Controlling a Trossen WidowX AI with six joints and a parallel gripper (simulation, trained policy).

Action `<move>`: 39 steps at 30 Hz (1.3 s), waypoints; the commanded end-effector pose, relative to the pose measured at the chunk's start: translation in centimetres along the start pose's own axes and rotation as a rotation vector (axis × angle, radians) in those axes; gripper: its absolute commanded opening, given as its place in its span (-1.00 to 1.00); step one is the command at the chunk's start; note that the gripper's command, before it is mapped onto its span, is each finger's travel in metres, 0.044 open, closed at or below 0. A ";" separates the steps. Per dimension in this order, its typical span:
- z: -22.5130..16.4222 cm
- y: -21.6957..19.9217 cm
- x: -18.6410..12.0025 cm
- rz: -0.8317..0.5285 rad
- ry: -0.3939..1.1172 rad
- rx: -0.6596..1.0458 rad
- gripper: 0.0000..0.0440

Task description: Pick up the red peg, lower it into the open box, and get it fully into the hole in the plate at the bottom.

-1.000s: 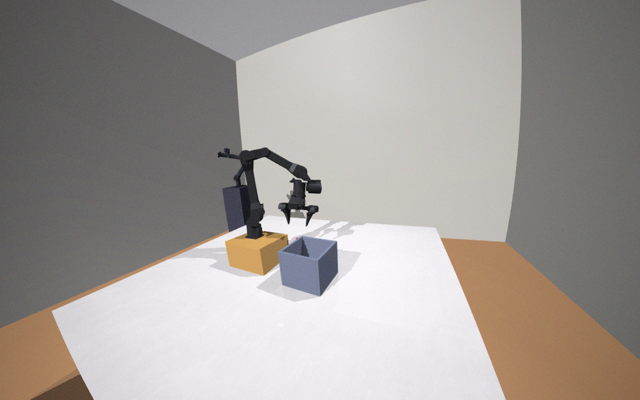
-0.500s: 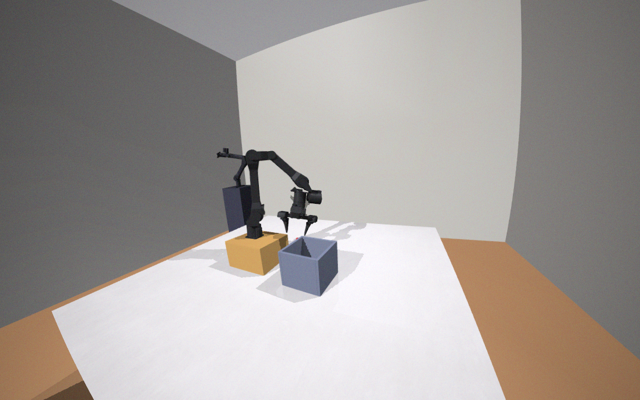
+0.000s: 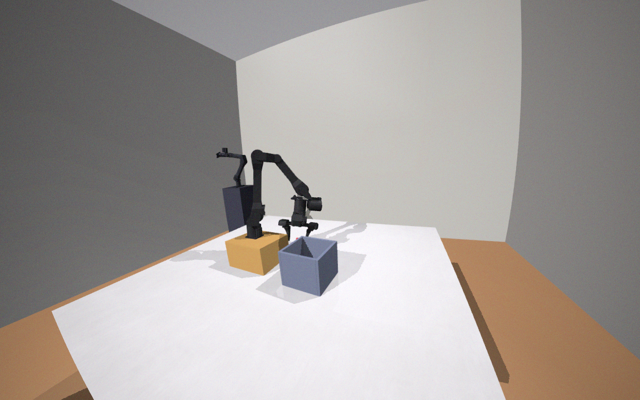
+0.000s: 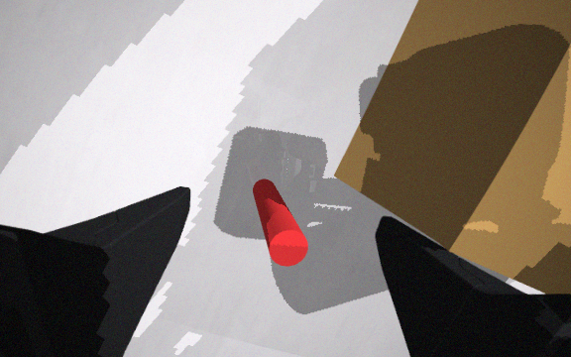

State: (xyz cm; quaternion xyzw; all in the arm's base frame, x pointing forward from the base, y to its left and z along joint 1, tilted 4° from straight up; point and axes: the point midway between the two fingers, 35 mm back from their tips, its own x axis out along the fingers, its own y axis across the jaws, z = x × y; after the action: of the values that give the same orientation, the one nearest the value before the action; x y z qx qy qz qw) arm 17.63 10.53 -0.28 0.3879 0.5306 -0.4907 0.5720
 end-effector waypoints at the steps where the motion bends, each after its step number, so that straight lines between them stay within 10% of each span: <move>1: 0.7 -1.3 2.0 -0.044 -0.039 -0.006 0.65; 10: 1.1 -2.1 4.0 -0.063 -0.058 -0.003 0.34; 23: -0.2 -0.2 5.2 -0.013 -0.022 -0.062 -0.97; 39: -1.0 3.4 2.9 0.132 0.027 -0.064 -1.00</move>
State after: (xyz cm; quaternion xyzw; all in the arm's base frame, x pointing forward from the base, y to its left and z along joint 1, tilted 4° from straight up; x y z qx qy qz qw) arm 19.23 11.30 -4.11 0.3910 0.5383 -0.4458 0.5988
